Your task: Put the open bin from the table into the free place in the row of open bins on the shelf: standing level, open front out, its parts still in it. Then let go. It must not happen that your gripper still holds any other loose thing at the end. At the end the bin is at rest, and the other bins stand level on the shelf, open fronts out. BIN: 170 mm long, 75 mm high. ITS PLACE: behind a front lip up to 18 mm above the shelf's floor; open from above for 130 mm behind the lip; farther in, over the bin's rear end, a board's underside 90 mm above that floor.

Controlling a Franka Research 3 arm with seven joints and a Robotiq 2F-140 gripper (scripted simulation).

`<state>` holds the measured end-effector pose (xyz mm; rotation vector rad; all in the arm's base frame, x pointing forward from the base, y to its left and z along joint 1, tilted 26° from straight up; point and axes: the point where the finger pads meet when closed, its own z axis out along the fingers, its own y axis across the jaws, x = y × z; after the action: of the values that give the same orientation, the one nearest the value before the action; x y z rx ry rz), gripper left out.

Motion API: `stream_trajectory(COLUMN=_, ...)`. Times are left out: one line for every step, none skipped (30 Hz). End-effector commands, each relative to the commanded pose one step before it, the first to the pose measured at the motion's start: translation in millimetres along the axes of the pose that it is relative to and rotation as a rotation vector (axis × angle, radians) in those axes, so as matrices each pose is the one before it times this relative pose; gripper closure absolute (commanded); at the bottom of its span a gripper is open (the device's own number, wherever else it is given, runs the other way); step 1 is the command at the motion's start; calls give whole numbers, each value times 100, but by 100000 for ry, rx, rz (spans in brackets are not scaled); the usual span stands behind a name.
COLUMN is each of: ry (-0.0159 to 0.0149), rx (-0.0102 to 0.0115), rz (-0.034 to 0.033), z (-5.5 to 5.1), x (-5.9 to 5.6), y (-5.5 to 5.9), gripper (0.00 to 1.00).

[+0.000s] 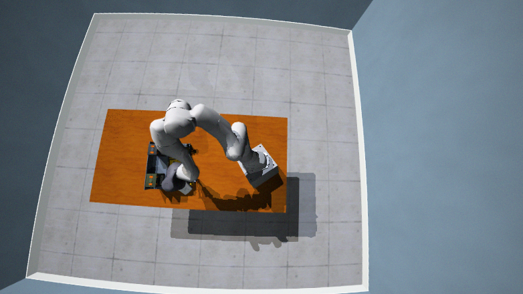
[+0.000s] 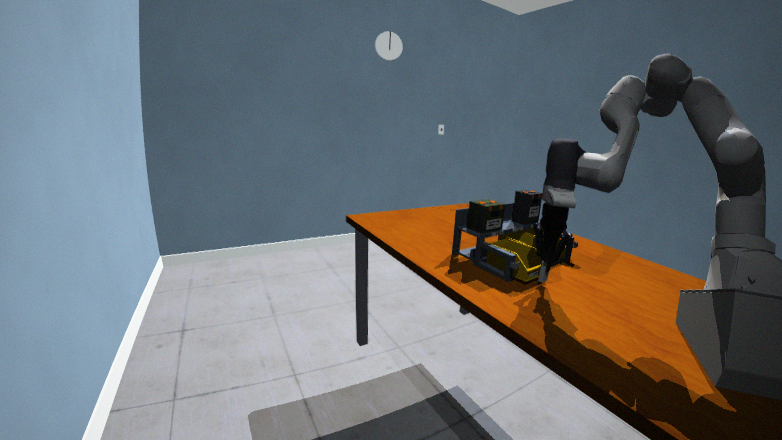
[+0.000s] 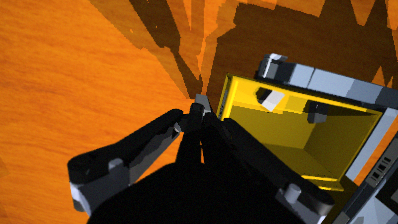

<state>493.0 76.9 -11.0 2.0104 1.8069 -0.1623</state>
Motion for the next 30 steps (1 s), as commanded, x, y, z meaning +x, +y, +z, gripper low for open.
stream_trajectory(ry=66, rx=-137, rz=107, z=0, x=83, y=36, gripper=100)
stream_trajectory(ry=0, rx=0, rz=0, z=0, x=0, y=0, gripper=100)
stream_trajectory(ry=0, rx=0, rz=0, z=0, x=0, y=0, gripper=100)
stream_trajectory(ry=0, rx=0, rz=0, z=0, x=0, y=0, gripper=100)
stream_trajectory(ry=0, rx=0, rz=0, z=0, x=0, y=1, gripper=100)
stream_trajectory(ry=0, rx=0, rz=0, z=0, x=0, y=4, gripper=100)
stream_trajectory(ry=0, rx=0, rz=0, z=0, x=0, y=10, gripper=100)
stream_trajectory(ry=0, rx=0, rz=0, z=0, x=0, y=18, gripper=100)
stream_trajectory(ry=0, rx=0, rz=0, z=0, x=0, y=28, gripper=100)
stream_trajectory(ry=0, rx=0, rz=0, z=0, x=0, y=38, gripper=100)
stream_trajectory(ry=0, rx=0, rz=0, z=0, x=0, y=49, gripper=100)
stream_trajectory(ry=0, rx=0, rz=0, z=0, x=-1, y=60, gripper=100)
stream_trajectory(ry=0, rx=0, rz=0, z=0, x=0, y=0, gripper=100)
stream_trajectory(ry=0, rx=0, rz=0, z=0, x=0, y=0, gripper=100)
stream_trajectory(ry=0, rx=0, rz=0, z=0, x=-1, y=70, gripper=100)
stream_trajectory(ry=0, rx=0, rz=0, z=0, x=-1, y=79, gripper=100)
stream_trajectory(ry=0, rx=0, rz=0, z=0, x=-1, y=87, gripper=100)
stream_trajectory(ry=0, rx=0, rz=0, z=0, x=-1, y=94, gripper=100)
stream_trajectory(ry=0, rx=0, rz=0, z=0, x=-1, y=99, gripper=100)
stream_trajectory(ry=0, rx=0, rz=0, z=0, x=-1, y=103, gripper=100)
stream_trajectory(ry=0, rx=0, rz=0, z=0, x=-1, y=104, gripper=100)
stream_trajectory(ry=0, rx=0, rz=0, z=0, x=-1, y=104, gripper=100)
stream_trajectory(ry=0, rx=0, rz=0, z=0, x=-1, y=102, gripper=100)
stream_trajectory(ry=0, rx=0, rz=0, z=0, x=-1, y=98, gripper=100)
stream_trajectory(ry=0, rx=0, rz=0, z=0, x=-1, y=93, gripper=100)
stream_trajectory(ry=0, rx=0, rz=0, z=0, x=-1, y=86, gripper=100)
stream_trajectory(ry=0, rx=0, rz=0, z=0, x=-1, y=77, gripper=100)
stream_trajectory(ry=0, rx=0, rz=0, z=0, x=-1, y=68, gripper=100)
stream_trajectory(ry=0, rx=0, rz=0, z=0, x=-1, y=58, gripper=100)
stream_trajectory(ry=0, rx=0, rz=0, z=0, x=0, y=0, gripper=100)
